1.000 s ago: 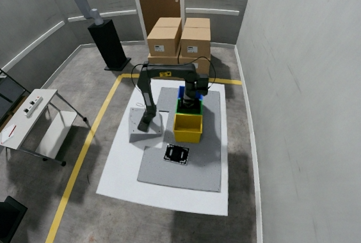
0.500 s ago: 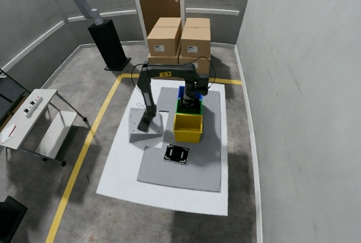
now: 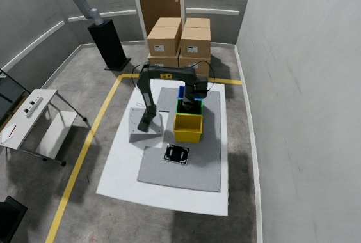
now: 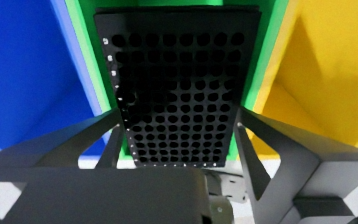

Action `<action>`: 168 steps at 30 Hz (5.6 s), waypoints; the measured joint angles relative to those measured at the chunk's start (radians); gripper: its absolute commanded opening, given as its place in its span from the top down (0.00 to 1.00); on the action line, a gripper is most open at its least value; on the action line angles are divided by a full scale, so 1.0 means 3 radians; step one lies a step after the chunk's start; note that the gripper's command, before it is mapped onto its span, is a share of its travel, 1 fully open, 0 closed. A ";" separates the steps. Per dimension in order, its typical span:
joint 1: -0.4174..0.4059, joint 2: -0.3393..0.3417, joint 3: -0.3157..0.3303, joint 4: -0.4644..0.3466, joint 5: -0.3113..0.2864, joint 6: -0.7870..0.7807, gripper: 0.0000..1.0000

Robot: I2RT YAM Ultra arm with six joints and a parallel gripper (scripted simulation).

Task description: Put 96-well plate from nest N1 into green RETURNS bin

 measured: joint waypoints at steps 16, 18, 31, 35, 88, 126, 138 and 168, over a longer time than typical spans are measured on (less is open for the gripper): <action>0.0011 0.0000 -0.0109 0.0159 0.0001 0.0022 1.00; 0.0011 0.0000 -0.0109 0.0160 0.0001 0.0022 1.00; 0.0011 0.0000 -0.0109 0.0160 0.0001 0.0022 1.00; 0.0011 0.0000 -0.0109 0.0160 0.0001 0.0022 1.00; 0.0028 -0.0032 -0.0203 0.0273 0.0008 0.0028 1.00; 0.0043 0.0022 -0.0468 0.0521 0.0014 0.0052 1.00; 0.0050 0.0010 -0.0467 0.0544 0.0018 0.0058 0.01; 0.0050 0.0010 -0.0467 0.0544 0.0018 0.0058 0.01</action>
